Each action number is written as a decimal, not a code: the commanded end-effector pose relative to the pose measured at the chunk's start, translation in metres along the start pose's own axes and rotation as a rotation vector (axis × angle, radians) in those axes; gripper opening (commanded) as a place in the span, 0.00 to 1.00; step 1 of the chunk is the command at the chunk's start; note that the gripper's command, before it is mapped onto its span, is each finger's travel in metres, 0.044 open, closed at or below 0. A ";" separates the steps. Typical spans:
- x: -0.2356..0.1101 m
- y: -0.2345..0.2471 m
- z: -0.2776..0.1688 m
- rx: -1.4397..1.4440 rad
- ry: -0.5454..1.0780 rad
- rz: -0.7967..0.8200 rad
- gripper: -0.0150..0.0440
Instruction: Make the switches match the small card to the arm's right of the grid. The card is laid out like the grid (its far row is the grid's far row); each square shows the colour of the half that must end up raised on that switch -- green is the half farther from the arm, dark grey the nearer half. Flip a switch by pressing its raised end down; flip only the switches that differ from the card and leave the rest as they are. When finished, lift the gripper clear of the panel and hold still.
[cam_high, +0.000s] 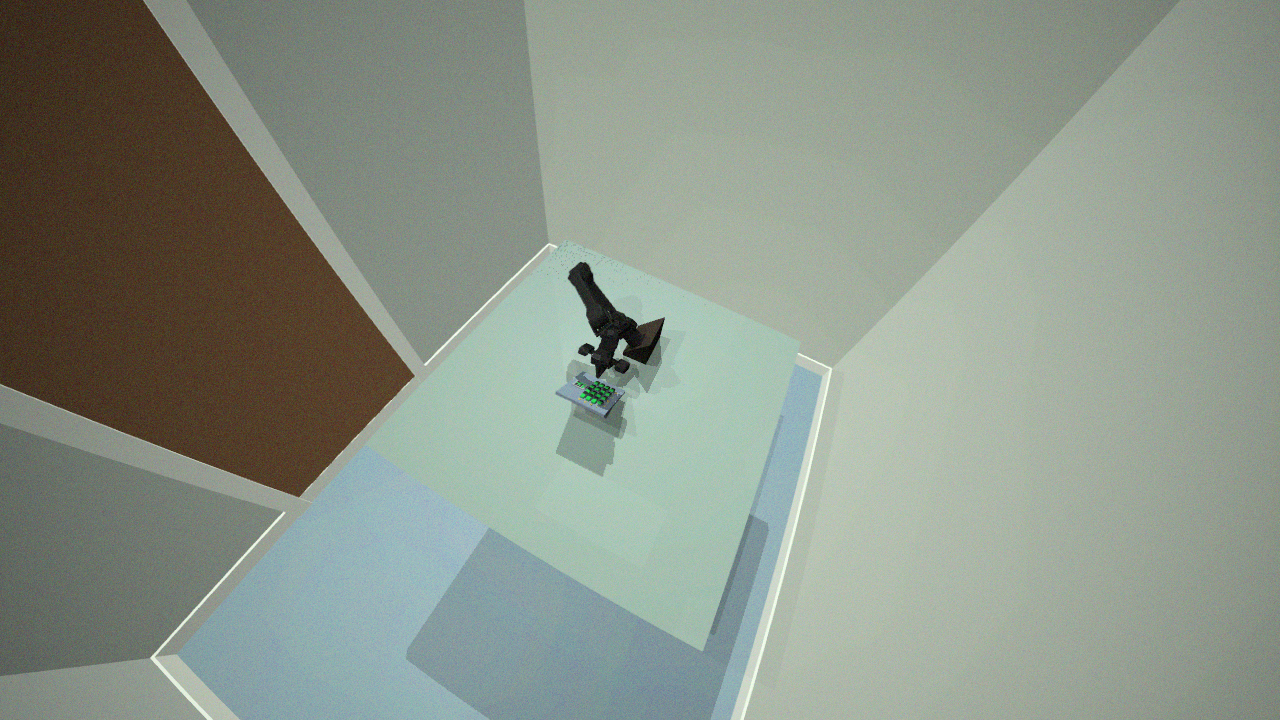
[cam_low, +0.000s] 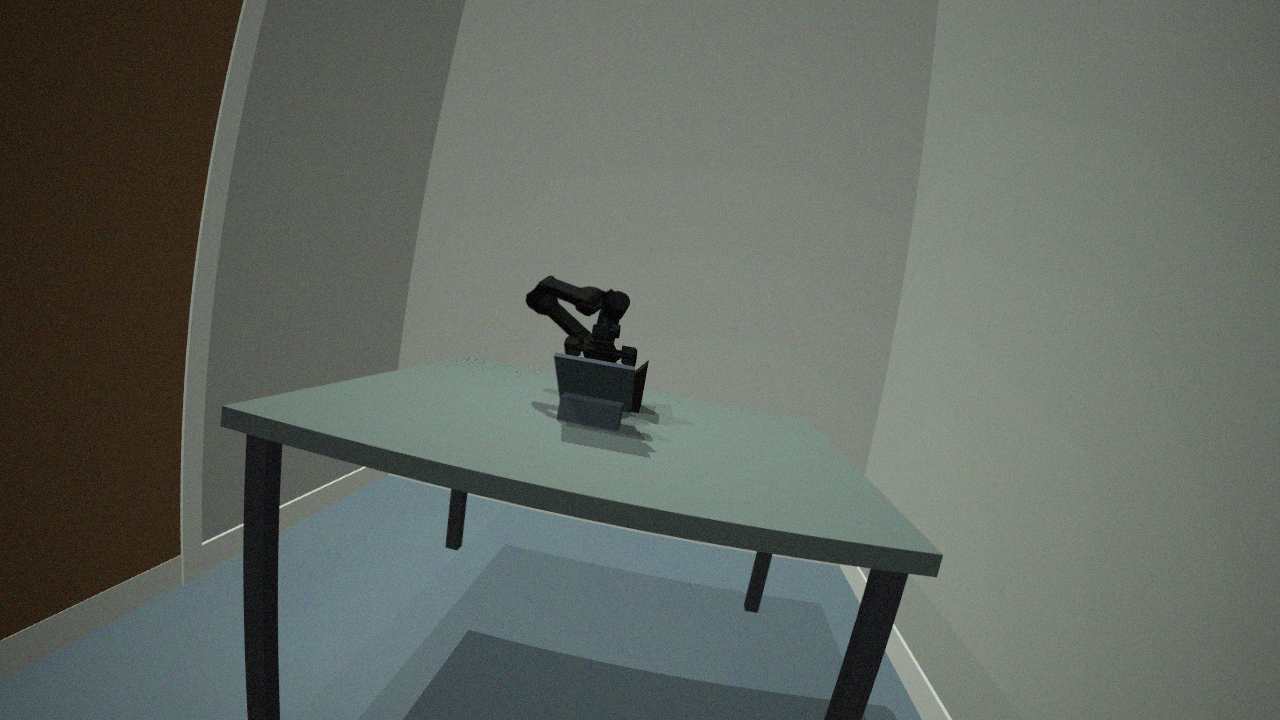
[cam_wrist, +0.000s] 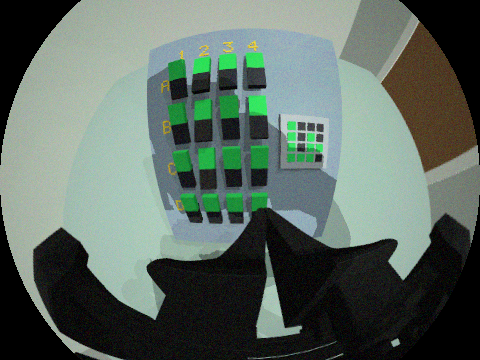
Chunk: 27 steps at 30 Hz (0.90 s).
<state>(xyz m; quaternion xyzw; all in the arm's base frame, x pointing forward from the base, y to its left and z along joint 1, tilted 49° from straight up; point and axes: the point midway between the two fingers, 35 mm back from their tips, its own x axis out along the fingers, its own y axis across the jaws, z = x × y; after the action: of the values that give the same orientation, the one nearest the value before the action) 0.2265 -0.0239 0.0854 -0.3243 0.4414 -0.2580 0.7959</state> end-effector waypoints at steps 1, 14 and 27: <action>0.006 0.000 -0.003 -0.006 0.004 0.001 0.25; 0.018 0.001 -0.002 -0.005 0.004 0.002 0.25; 0.018 0.001 -0.002 -0.005 0.004 0.002 0.25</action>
<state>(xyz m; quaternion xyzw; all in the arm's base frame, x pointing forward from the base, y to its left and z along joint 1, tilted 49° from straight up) 0.2339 -0.0368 0.0756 -0.3245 0.4421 -0.2587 0.7952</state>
